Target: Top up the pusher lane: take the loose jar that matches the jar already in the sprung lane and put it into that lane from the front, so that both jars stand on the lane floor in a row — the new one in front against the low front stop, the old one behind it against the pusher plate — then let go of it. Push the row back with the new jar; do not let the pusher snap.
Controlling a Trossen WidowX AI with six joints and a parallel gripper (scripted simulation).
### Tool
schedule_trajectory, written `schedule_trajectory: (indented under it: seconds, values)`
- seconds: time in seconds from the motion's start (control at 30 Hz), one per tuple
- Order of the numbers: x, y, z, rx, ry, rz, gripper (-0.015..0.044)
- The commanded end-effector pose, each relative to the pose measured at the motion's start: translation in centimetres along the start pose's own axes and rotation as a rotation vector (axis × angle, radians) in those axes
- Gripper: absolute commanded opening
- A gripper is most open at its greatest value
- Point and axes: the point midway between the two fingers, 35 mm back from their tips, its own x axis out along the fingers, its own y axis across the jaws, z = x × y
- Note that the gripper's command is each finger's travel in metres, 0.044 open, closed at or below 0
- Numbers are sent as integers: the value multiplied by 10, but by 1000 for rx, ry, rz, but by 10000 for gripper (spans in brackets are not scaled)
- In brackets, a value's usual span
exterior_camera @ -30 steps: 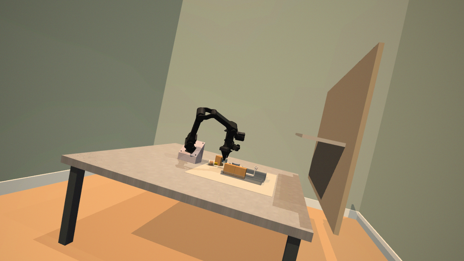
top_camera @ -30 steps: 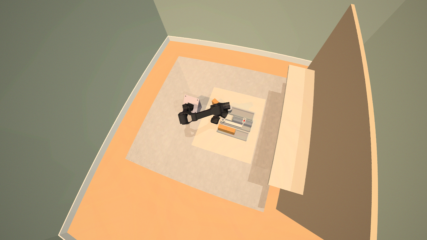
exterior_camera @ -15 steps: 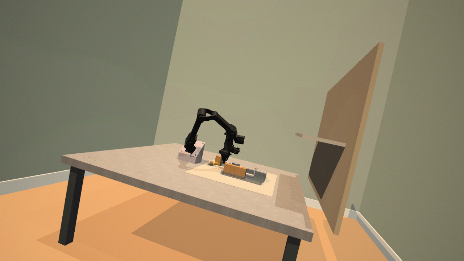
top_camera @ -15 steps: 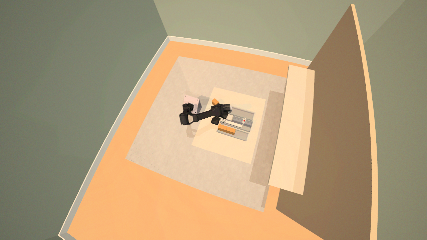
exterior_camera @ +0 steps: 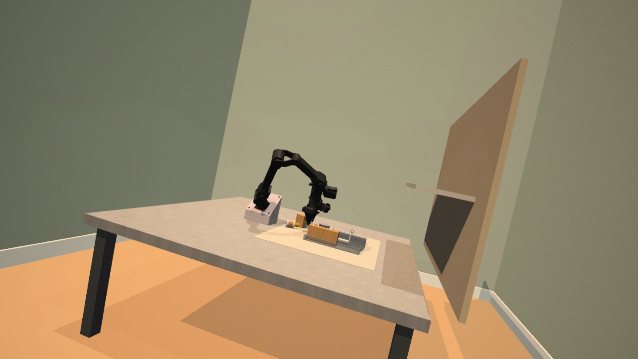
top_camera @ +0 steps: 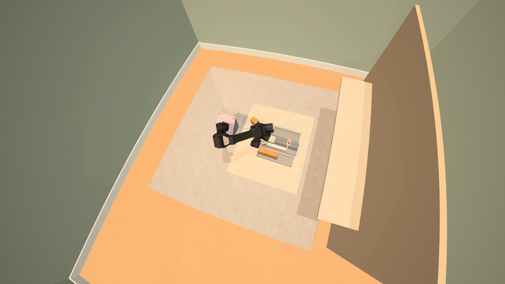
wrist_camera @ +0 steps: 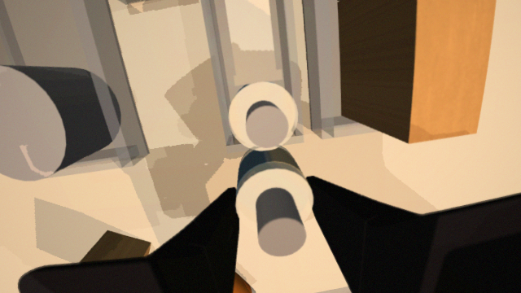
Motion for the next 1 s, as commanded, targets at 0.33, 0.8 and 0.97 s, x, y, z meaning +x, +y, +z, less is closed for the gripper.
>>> schedule_trajectory:
  seconds: [0.33, 0.8, 0.97]
  values:
    - [1, -1, 6, 0, 0, -3, 0]
    - [1, -1, 12, 0, 0, -3, 0]
    - [1, -1, 14, 0, 0, -3, 0]
